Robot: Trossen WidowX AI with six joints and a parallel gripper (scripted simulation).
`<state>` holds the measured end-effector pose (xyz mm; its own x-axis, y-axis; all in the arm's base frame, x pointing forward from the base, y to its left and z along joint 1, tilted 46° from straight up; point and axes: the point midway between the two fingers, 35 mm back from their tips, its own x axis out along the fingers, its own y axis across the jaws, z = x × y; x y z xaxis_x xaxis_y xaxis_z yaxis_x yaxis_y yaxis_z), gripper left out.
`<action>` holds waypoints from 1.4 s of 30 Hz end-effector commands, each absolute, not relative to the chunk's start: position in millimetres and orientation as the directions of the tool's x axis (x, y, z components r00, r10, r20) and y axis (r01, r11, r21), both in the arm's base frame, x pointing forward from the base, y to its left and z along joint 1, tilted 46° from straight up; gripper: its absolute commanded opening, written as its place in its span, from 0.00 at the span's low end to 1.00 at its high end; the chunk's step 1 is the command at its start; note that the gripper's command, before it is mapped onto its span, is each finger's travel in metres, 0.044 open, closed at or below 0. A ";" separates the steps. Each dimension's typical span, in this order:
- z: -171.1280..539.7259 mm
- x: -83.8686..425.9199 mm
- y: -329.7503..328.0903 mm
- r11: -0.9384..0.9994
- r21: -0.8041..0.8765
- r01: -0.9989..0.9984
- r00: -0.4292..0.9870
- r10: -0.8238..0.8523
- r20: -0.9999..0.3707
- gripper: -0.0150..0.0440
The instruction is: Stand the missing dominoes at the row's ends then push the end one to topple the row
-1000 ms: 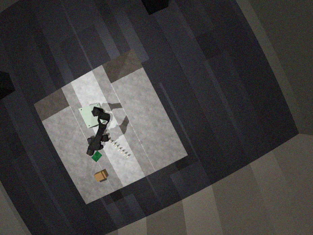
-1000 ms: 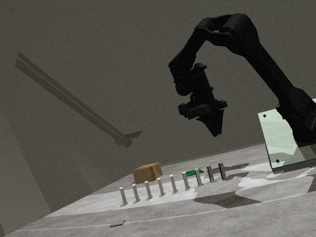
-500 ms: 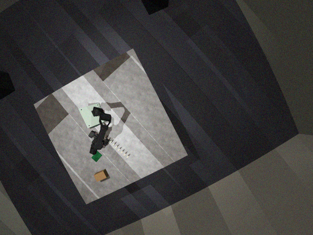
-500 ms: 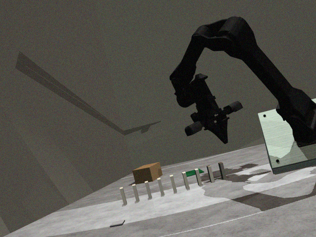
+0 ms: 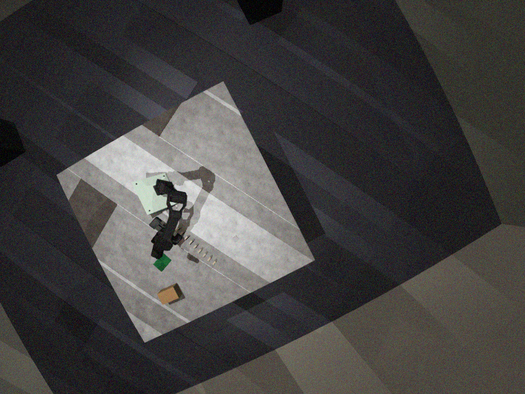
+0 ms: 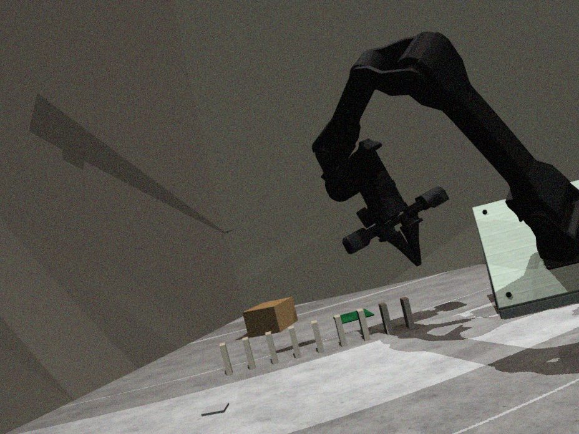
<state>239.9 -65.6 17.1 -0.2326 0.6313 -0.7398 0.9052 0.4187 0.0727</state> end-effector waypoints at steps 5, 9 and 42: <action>16.2 239.1 -66.2 0.419 0.064 0.906 -0.237 0.627 -0.742 0.25; 16.2 239.1 -66.2 0.419 0.064 0.906 -0.237 0.627 -0.742 0.25; -39.6 238.0 -8.2 0.419 0.067 0.906 -0.237 0.630 -0.740 0.25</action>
<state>241.0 -20.9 -27.1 -0.2408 0.6220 -0.7450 0.9002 0.4301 0.0681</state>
